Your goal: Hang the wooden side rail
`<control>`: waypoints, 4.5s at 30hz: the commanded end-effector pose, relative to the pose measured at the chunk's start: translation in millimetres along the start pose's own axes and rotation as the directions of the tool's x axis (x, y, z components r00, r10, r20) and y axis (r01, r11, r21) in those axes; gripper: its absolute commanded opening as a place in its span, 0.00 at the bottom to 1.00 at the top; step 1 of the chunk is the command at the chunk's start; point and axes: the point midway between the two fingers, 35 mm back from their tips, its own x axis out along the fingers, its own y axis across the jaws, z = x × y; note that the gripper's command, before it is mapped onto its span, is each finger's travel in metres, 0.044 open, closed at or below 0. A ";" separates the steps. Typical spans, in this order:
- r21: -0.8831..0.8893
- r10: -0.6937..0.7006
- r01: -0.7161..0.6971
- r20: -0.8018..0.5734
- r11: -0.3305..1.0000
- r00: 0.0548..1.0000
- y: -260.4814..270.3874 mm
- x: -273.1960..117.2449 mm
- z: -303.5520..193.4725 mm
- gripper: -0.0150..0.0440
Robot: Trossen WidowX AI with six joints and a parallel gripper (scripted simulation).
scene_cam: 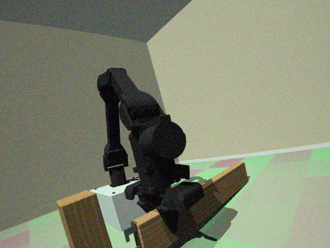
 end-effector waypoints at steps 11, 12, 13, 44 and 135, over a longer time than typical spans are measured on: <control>0.000 -0.008 0.008 -0.005 1.000 1.000 0.3 -1.5 -3.2 0.25; 0.000 -0.008 0.008 -0.005 1.000 1.000 0.2 -1.6 -3.3 0.25; 0.000 -0.008 0.008 -0.005 1.000 1.000 0.1 -1.7 -3.5 0.25; 0.000 -0.008 0.008 -0.006 1.000 1.000 -3.5 -5.0 -7.1 0.25; 0.000 -0.008 0.008 -0.007 1.000 1.000 -2.8 -4.7 -17.2 0.25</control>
